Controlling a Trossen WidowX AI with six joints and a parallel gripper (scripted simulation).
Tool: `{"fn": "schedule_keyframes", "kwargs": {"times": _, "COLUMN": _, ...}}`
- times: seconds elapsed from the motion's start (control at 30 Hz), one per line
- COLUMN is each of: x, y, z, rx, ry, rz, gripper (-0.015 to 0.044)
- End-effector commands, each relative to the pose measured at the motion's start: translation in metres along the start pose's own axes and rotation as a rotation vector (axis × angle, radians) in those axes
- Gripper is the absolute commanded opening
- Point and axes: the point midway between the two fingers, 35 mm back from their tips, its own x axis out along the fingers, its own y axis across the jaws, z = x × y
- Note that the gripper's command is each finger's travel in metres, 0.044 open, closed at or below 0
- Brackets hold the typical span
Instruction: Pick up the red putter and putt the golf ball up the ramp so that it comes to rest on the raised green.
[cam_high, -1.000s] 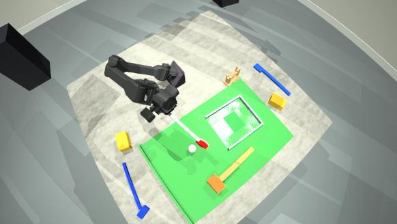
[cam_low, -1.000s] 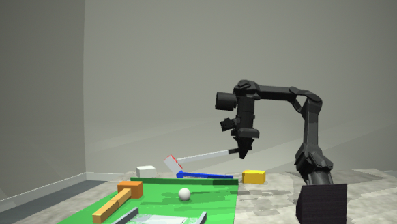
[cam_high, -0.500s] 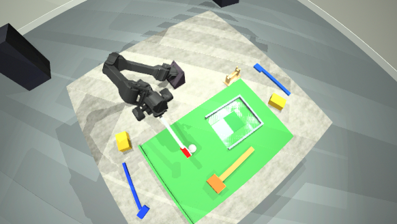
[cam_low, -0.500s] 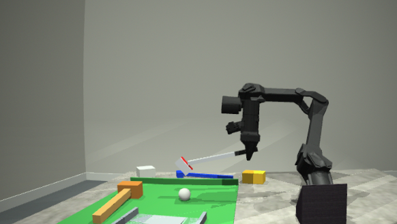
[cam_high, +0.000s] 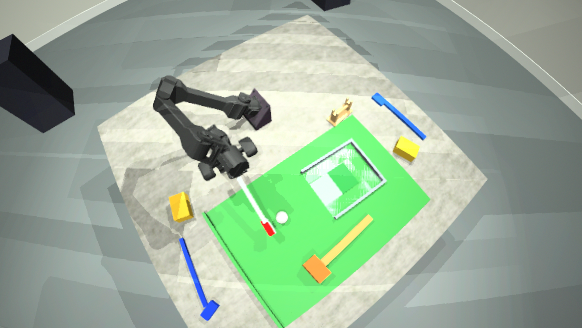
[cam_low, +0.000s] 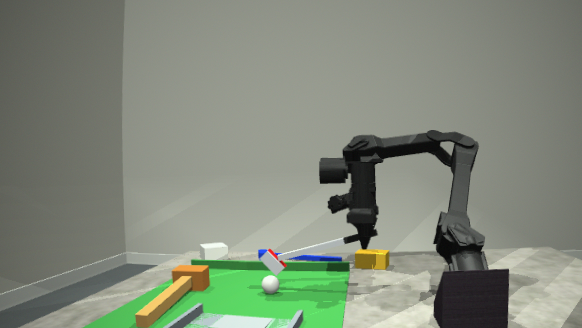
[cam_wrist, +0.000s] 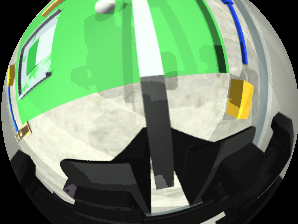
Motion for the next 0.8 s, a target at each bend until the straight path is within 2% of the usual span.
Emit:
{"fn": "schedule_keyframes", "kwargs": {"times": 0.0, "x": 0.007, "y": 0.001, "z": 0.000, "rx": -0.007, "ry": 0.001, "rz": -0.004, "gripper": 0.0000}}
{"fn": "schedule_keyframes", "kwargs": {"times": 0.43, "x": 0.026, "y": 0.000, "z": -0.001, "rx": -0.007, "ry": 0.000, "rz": -0.006, "gripper": 0.0000}}
{"fn": "schedule_keyframes", "kwargs": {"times": 0.77, "x": 0.023, "y": 0.000, "z": 0.000, "rx": -0.001, "ry": 0.005, "rz": -0.003, "gripper": 0.0000}}
